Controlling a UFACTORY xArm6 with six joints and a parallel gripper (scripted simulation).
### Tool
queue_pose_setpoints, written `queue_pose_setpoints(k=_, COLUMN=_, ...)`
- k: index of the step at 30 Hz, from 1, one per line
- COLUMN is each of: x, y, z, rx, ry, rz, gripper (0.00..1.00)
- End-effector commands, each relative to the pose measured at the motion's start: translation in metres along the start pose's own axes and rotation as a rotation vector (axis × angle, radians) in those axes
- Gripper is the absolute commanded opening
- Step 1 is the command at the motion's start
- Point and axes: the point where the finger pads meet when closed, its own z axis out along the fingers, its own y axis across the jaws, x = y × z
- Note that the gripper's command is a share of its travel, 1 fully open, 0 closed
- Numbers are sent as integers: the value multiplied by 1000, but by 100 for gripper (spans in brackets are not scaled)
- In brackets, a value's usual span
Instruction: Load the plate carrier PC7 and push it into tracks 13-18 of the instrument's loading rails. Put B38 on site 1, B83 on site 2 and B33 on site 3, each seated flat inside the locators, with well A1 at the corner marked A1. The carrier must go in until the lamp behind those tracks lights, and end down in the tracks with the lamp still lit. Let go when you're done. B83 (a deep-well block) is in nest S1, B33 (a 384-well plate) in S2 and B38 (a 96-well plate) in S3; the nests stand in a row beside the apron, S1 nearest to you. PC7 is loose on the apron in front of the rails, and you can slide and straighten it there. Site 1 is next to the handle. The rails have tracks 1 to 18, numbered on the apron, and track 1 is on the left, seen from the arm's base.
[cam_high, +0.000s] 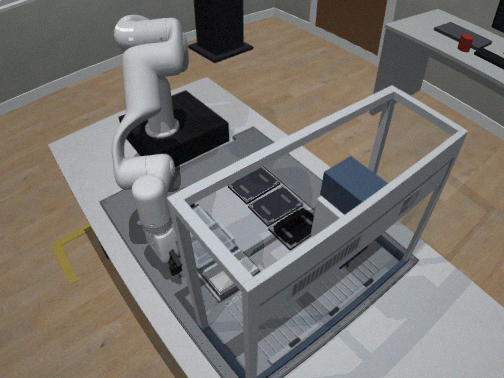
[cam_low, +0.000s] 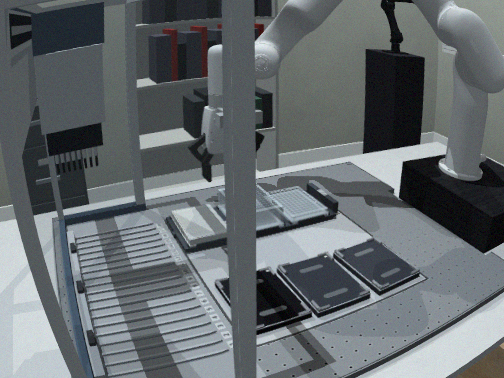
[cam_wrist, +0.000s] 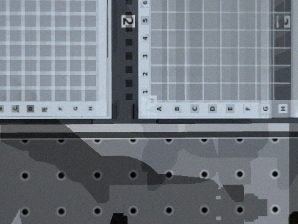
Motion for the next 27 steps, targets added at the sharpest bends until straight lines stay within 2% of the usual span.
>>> queue_pose_setpoints(k=1, x=-1, y=2, z=-8, rx=-5, ry=-2, rz=0, gripper=100)
queue_pose_setpoints(k=27, x=-1, y=2, z=-48, rx=-5, ry=-2, rz=0, gripper=100)
